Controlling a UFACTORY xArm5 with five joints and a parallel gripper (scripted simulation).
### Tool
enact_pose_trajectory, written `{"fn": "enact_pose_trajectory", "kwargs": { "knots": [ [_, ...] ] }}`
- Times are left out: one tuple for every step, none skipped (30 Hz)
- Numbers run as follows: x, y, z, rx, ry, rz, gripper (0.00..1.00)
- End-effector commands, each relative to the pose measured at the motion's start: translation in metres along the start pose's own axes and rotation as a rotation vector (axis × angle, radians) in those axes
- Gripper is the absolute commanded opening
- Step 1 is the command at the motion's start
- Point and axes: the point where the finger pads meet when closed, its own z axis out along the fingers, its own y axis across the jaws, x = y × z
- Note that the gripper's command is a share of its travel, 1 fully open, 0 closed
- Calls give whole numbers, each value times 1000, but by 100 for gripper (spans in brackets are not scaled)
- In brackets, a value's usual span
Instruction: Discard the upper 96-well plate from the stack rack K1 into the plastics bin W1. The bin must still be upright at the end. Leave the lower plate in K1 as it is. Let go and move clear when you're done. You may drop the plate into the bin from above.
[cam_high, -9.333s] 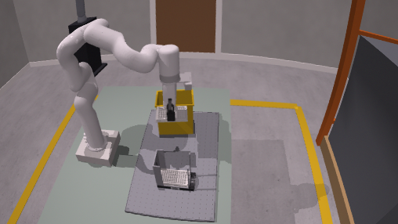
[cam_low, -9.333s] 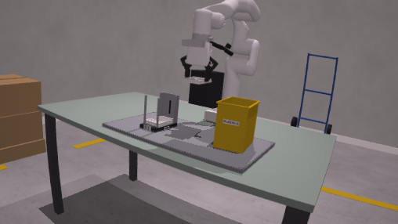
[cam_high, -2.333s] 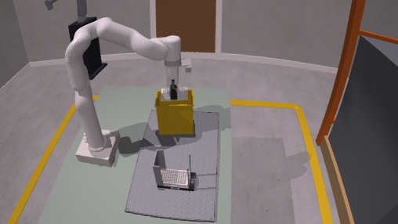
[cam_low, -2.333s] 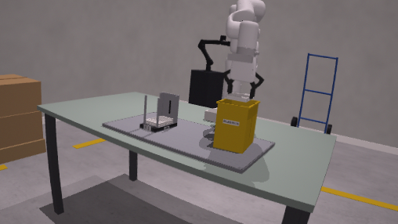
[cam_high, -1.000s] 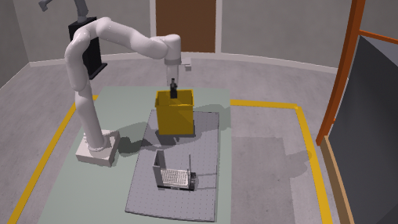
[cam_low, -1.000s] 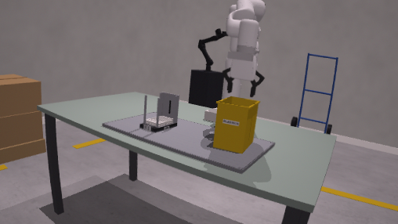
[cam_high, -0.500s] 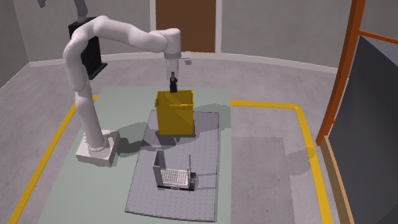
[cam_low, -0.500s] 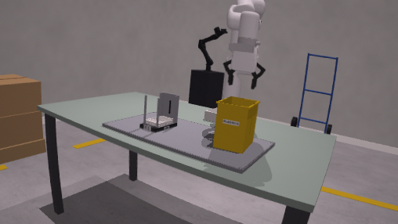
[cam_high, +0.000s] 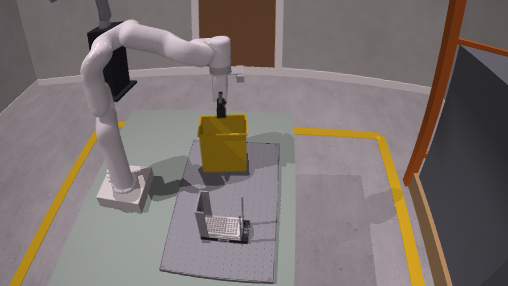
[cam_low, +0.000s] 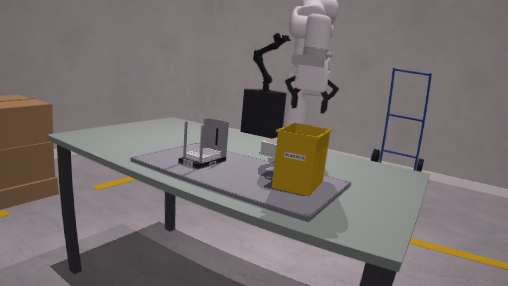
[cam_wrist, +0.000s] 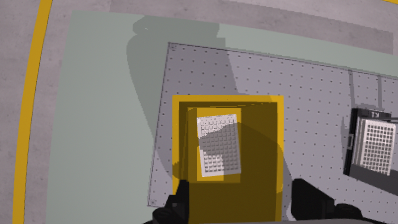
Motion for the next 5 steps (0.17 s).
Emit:
{"fn": "enact_pose_trajectory", "kwargs": {
  "knots": [
    [1,0,-2,2,4,0,100],
    [1,0,-2,2,4,0,100],
    [1,0,-2,2,4,0,100],
    [1,0,-2,2,4,0,100],
    [1,0,-2,2,4,0,100]
  ]
}}
